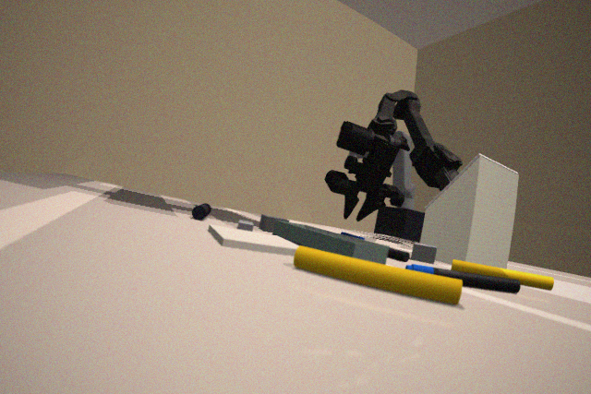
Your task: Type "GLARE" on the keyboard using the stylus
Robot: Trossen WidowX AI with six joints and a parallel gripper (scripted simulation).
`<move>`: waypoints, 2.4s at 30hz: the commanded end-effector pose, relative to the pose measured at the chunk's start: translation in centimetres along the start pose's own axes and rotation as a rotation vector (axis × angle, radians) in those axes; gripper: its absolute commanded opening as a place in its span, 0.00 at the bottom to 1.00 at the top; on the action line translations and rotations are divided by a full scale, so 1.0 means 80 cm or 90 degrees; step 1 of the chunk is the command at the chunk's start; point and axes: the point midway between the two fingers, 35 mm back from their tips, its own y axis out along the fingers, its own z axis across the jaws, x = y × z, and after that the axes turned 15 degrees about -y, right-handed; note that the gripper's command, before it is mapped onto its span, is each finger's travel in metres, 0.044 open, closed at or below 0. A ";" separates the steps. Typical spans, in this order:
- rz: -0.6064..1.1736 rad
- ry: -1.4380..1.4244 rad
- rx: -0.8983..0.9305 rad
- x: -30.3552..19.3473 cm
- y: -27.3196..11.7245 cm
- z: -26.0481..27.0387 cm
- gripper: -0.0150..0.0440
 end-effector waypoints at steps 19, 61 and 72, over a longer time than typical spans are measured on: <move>0.002 -0.004 -0.001 -0.011 0.019 0.002 0.51; -0.001 -0.002 -0.002 -0.025 0.046 0.006 0.33; -0.001 -0.002 -0.002 -0.025 0.046 0.006 0.25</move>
